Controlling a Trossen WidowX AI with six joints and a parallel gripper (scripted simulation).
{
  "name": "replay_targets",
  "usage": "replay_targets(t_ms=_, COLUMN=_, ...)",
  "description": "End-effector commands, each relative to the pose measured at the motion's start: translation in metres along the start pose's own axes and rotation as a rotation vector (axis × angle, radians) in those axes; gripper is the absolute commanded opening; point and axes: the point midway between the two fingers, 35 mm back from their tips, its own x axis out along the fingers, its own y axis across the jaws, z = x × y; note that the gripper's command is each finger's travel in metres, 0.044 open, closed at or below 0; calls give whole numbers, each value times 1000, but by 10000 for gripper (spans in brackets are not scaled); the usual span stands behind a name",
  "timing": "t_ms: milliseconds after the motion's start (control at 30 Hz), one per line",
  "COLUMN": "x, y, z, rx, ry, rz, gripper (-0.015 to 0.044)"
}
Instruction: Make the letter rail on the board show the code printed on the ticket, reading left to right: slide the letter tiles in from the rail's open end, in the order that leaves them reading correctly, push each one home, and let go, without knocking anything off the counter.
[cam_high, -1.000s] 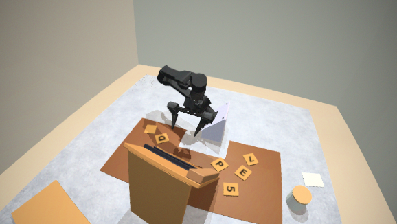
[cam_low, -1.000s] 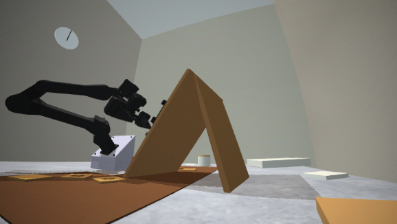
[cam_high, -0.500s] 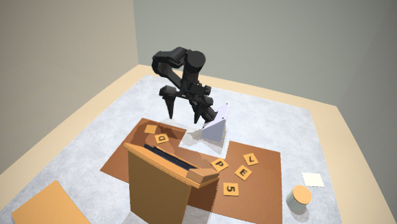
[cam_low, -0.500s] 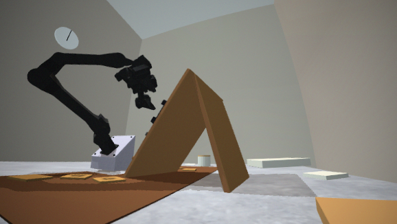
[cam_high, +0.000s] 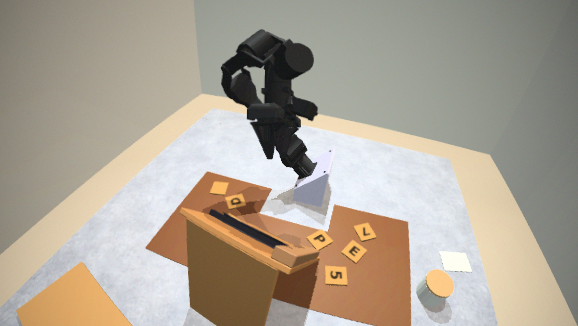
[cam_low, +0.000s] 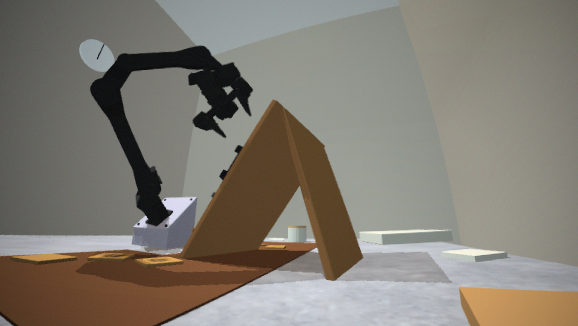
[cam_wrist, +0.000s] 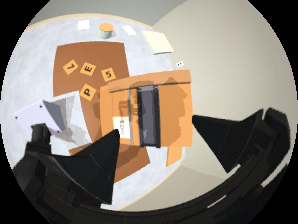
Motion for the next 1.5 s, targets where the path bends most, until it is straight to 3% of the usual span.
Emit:
replay_targets(t_ms=0, x=-3, y=-2, z=2, rx=-47, ry=-5, rz=16, gripper=440)
replay_targets(t_ms=367, x=-3, y=-1, z=2, rx=-49, ry=-4, rz=12, gripper=440)
replay_targets(t_ms=700, x=-15, y=60, z=-17, rx=-132, ry=32, rz=-222, gripper=440)
replay_targets(t_ms=1133, x=-15, y=61, z=-18, rx=-134, ry=32, rz=-226, gripper=440)
replay_targets(t_ms=1267, x=0, y=58, z=8, rx=-229, ry=47, rz=-157, gripper=340)
replay_targets(t_ms=1467, x=46, y=59, z=67, rx=-451, ry=59, rz=22, gripper=340)
